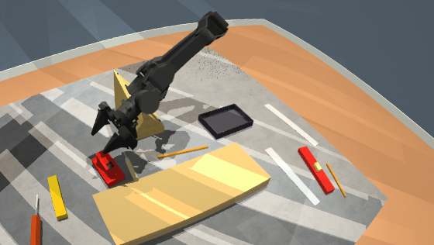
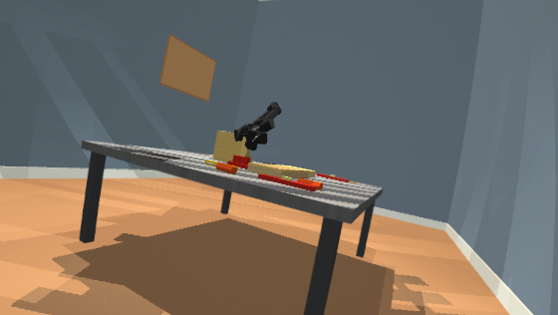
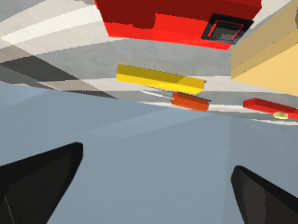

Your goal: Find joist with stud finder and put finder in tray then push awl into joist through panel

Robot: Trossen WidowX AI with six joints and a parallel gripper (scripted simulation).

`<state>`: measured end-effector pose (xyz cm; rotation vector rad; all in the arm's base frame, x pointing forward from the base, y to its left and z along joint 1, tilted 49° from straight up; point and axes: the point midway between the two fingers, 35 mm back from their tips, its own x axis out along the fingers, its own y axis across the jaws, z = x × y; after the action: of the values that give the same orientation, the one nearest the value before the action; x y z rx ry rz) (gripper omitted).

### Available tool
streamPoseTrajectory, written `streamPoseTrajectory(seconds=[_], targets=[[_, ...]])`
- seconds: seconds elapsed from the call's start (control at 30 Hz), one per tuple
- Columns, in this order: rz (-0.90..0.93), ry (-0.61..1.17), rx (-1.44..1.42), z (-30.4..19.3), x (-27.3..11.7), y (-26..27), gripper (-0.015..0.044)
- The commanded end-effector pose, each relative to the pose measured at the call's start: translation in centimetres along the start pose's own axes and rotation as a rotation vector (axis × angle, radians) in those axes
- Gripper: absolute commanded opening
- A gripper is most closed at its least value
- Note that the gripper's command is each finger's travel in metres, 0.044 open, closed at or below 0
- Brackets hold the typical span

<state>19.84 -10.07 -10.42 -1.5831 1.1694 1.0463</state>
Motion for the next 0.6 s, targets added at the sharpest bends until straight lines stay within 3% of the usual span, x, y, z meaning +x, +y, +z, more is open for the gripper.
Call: streamPoseTrajectory(seconds=[0.0, 0.4, 0.57], targets=[[0.064, -0.149, 0.171, 0.7, 1.4, 0.5, 0.0440], [0.633, -1.004, 1.423, 2.9, 3.1, 0.5, 0.0440], [0.674, -1.047, 1.494, 2.7, 3.0, 0.4, 0.0440]])
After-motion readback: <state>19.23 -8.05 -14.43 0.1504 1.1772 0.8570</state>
